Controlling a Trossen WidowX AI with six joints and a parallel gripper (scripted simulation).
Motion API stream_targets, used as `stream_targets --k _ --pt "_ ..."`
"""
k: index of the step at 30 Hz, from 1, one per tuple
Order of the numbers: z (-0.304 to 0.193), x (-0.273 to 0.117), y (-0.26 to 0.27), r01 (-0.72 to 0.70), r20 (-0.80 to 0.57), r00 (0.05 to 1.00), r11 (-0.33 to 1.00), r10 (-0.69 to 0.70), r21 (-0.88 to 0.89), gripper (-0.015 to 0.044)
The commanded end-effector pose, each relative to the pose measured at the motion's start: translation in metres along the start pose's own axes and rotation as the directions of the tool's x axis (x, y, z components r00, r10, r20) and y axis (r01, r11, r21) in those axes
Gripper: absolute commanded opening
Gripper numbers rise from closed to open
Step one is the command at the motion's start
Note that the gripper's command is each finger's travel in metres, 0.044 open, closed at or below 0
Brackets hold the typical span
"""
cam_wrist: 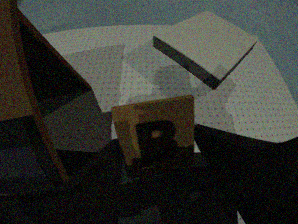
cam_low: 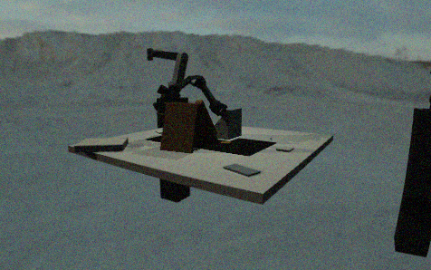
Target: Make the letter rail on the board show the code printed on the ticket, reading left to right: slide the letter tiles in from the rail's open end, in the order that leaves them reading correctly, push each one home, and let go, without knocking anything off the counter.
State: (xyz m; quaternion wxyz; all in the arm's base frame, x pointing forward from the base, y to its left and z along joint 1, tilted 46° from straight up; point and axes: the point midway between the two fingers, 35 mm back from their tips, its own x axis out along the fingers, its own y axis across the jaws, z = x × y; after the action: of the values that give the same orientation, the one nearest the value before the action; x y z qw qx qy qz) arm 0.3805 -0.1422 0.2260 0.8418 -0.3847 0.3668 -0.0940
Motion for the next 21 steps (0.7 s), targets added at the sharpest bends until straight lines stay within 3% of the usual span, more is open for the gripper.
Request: stream_targets --k 1,21 --pt "-0.0040 0.0017 0.0051 -0.005 -0.009 1.000 1.000 0.005 0.000 0.0000" --pt "-0.0056 0.0024 0.0150 -0.006 -0.009 1.000 1.000 0.006 0.000 0.0000"
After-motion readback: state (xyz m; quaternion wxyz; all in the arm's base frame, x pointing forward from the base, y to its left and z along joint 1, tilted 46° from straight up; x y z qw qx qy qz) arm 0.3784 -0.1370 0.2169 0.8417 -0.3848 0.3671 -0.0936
